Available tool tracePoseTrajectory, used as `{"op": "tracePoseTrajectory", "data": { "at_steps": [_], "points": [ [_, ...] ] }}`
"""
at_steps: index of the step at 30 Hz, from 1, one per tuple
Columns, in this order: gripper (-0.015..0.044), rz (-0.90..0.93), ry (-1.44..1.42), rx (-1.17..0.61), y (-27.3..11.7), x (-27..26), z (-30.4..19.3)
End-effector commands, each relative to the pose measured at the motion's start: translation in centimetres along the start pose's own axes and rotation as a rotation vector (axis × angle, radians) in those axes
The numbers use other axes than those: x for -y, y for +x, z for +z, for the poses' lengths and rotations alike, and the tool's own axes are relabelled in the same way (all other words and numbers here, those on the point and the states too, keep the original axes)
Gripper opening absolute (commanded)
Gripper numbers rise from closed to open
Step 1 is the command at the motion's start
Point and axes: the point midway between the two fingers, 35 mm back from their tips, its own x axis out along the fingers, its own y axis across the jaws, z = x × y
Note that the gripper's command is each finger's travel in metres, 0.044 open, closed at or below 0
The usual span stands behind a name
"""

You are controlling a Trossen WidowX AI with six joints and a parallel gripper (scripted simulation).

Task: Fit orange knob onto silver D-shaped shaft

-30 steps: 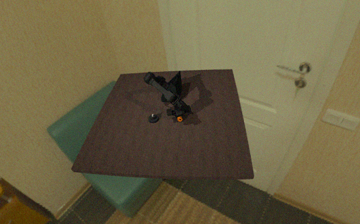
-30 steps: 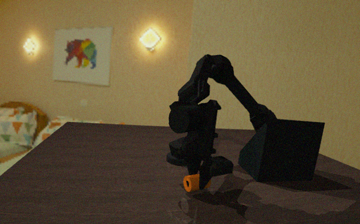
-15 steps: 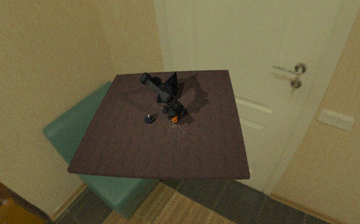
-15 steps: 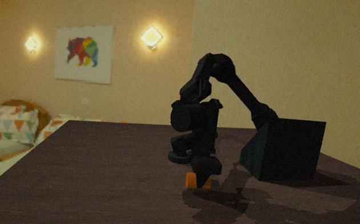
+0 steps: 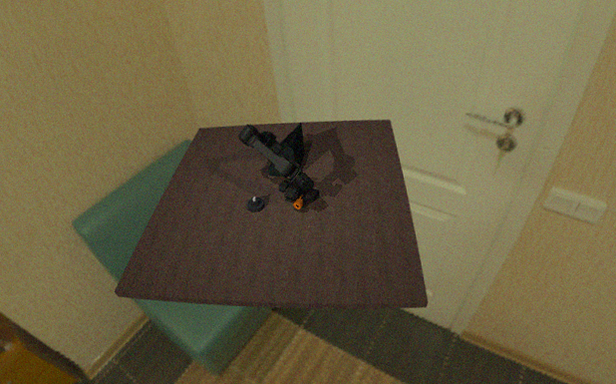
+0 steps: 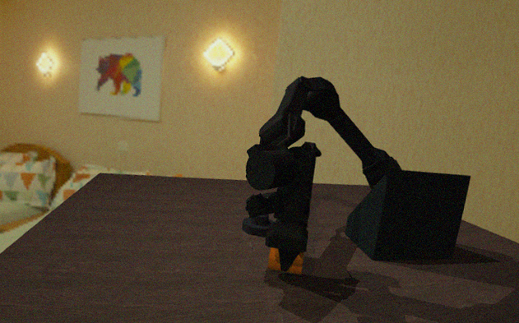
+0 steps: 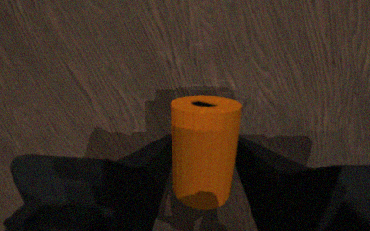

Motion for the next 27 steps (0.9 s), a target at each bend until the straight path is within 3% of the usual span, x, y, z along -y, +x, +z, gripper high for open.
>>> {"op": "tracePoseTrajectory", "data": {
  "at_steps": [1, 13, 27],
  "points": [
    [0.0179, 0.005, 0.143, 0.001, -0.21, -0.15, -0.03],
    [0.0179, 0.005, 0.281, 0.001, -0.21, -0.15, -0.03],
    [0.0179, 0.005, 0.744, -0.001, -0.21, -0.15, -0.04]
  ]
}}
